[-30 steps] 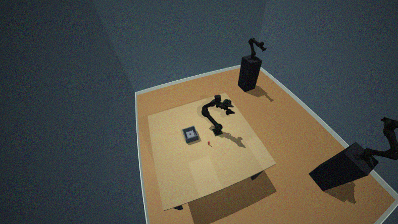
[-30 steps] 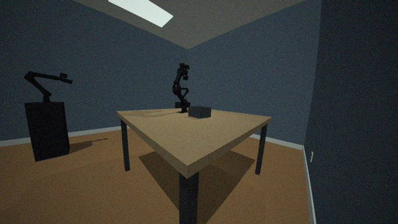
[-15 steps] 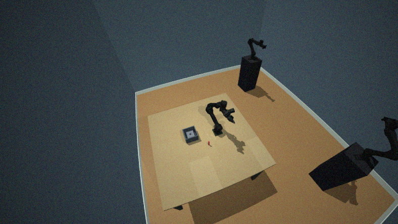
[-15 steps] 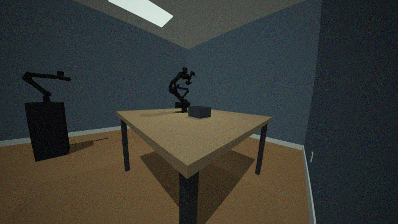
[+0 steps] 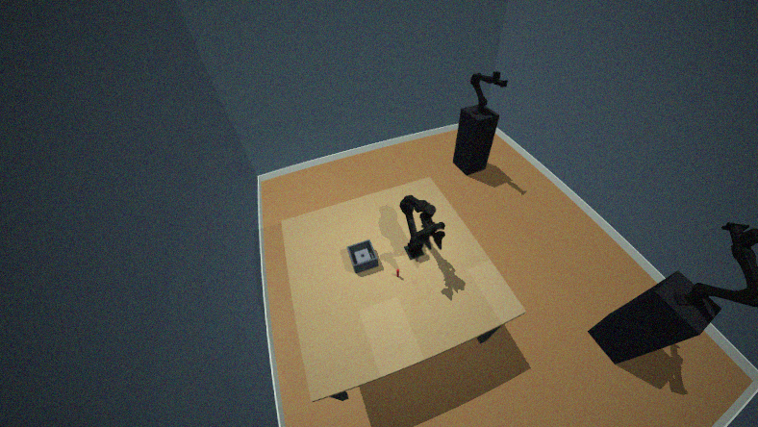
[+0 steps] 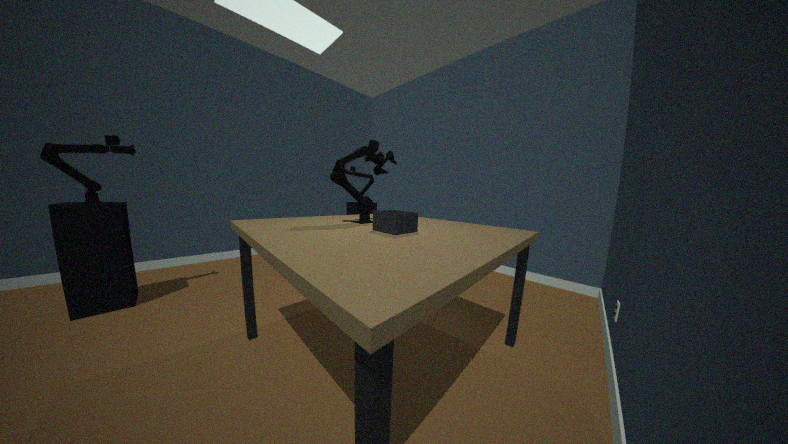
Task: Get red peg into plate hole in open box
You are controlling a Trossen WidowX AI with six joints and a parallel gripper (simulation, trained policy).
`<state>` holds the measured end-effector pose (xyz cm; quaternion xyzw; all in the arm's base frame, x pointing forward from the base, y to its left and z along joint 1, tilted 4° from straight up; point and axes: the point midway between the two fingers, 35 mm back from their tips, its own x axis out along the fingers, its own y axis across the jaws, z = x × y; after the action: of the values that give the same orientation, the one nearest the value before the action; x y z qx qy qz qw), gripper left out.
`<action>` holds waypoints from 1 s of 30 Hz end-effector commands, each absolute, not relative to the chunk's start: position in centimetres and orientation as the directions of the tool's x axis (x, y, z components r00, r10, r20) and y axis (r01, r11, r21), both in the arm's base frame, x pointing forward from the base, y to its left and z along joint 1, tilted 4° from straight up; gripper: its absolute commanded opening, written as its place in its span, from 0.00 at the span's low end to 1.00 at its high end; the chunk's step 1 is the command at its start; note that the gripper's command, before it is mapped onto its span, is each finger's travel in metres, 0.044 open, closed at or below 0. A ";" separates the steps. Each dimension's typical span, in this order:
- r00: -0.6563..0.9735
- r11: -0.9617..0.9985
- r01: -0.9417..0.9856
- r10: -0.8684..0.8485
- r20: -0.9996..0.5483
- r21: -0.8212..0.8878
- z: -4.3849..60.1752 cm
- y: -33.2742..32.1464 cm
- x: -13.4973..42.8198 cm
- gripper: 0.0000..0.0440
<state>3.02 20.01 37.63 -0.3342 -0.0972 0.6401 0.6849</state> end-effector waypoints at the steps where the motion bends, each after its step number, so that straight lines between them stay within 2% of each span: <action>1: 0.194 -0.018 -0.850 0.919 -0.344 -0.527 36.2 20.4 3.9 1.00; 16: 0.350 0.278 -0.937 0.763 -0.544 -0.214 30.3 20.1 8.6 1.00; 30: 0.415 0.609 -0.792 0.586 -0.696 0.040 25.5 18.3 12.1 1.00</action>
<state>11.77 18.51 26.34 -0.1600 0.3221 0.4324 0.8268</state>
